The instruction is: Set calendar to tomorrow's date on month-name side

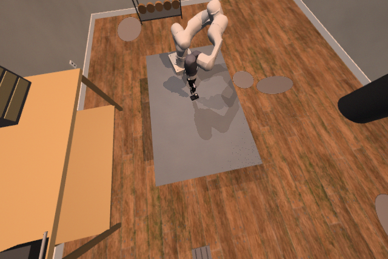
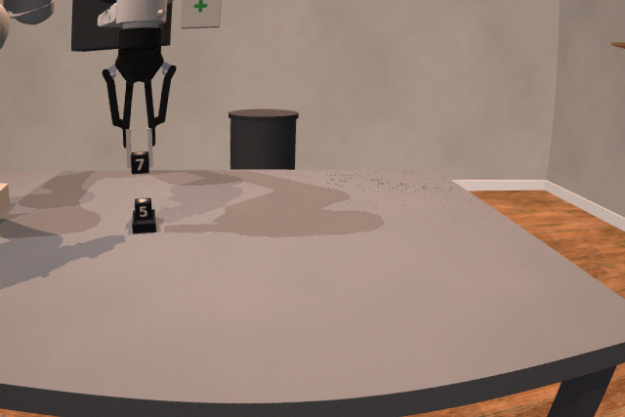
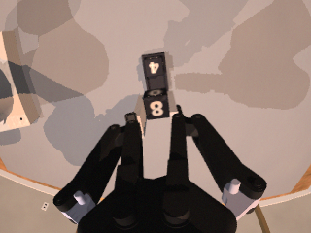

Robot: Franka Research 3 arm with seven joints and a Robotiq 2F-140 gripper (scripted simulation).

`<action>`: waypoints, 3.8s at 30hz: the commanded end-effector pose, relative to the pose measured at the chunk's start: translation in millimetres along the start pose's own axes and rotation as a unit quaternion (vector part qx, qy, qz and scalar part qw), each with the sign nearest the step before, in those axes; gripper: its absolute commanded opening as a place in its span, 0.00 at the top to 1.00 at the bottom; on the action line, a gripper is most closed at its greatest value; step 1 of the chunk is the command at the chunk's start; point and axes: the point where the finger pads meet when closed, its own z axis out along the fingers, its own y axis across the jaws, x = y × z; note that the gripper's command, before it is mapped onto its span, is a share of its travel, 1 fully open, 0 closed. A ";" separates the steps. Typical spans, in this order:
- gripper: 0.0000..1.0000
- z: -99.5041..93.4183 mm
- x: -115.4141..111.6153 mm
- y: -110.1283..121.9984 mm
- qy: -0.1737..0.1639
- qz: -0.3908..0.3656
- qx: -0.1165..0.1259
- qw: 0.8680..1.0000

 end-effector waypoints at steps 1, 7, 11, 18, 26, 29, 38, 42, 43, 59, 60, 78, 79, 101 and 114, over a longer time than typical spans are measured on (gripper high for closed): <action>0.83 6.6 -0.9 0.0 0.000 0.010 -0.001 1.000; 0.83 18.4 -0.7 0.1 0.000 0.010 -0.001 1.000; 0.83 31.6 -0.4 0.2 0.000 0.010 -0.001 1.000; 0.83 50.5 0.0 0.3 0.000 0.010 -0.001 1.000; 0.83 57.7 0.1 0.4 0.000 0.010 -0.001 1.000; 0.83 58.3 0.1 0.4 0.000 0.010 -0.001 1.000; 0.83 58.3 0.1 0.4 0.000 0.010 -0.001 1.000; 0.83 58.3 0.1 0.4 0.000 0.010 -0.001 1.000; 0.83 58.3 0.1 0.4 0.000 0.010 -0.001 1.000; 0.83 58.3 0.1 0.4 0.000 0.010 -0.001 1.000; 0.83 58.3 0.1 0.4 0.000 0.010 -0.001 1.000; 0.83 58.3 0.1 -0.1 0.000 0.009 -0.001 1.000; 0.83 58.3 0.1 -0.1 0.000 0.009 -0.001 1.000; 0.83 58.3 0.1 -0.2 0.000 0.009 -0.001 1.000; 0.83 58.3 0.1 -0.6 0.000 0.009 -0.001 1.000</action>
